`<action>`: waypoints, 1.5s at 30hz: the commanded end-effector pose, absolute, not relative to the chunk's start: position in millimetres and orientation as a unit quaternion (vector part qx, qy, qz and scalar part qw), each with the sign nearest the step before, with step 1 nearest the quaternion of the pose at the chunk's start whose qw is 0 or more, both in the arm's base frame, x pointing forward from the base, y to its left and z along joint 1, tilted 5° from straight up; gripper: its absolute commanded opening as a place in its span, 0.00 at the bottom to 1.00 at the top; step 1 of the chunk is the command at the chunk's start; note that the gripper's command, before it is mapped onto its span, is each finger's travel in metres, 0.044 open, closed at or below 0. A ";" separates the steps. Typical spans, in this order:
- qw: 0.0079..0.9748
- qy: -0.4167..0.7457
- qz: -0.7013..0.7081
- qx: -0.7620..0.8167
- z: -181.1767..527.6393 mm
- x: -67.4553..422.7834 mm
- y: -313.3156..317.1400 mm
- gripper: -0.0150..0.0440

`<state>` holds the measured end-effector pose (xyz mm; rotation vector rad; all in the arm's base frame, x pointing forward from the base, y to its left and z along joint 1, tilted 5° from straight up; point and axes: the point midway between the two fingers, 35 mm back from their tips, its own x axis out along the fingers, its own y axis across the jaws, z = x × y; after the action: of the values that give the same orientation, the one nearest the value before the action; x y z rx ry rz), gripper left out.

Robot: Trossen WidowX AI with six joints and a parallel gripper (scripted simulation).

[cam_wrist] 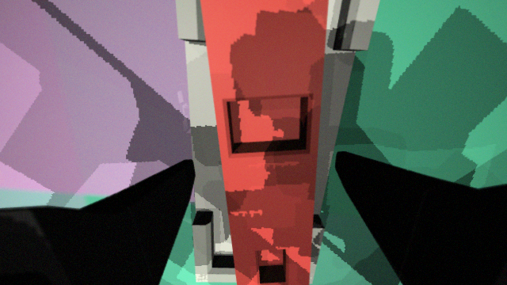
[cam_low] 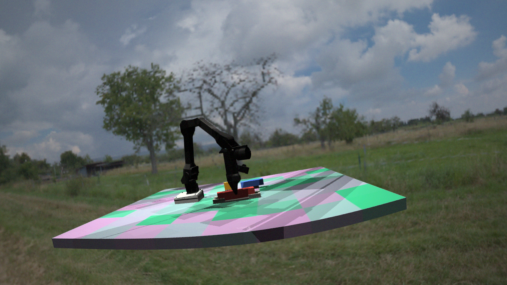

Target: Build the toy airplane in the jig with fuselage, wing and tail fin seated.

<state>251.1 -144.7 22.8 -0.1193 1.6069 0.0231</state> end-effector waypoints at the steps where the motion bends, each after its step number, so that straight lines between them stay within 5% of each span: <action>1: 0.693 0.719 0.010 -0.054 23.3 251.3 -144.8 1.00; 8: 0.693 0.719 0.010 -0.054 32.4 253.3 -145.0 1.00; 15: 0.693 0.719 0.010 -0.057 126.6 255.4 -137.9 1.00; 30: 0.696 0.717 -0.019 -0.028 125.5 268.8 -131.4 1.00; 45: 0.700 0.714 -0.008 -0.024 98.4 343.1 85.3 1.00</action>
<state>340.4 36.3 106.3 -0.0680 1.5863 -0.0100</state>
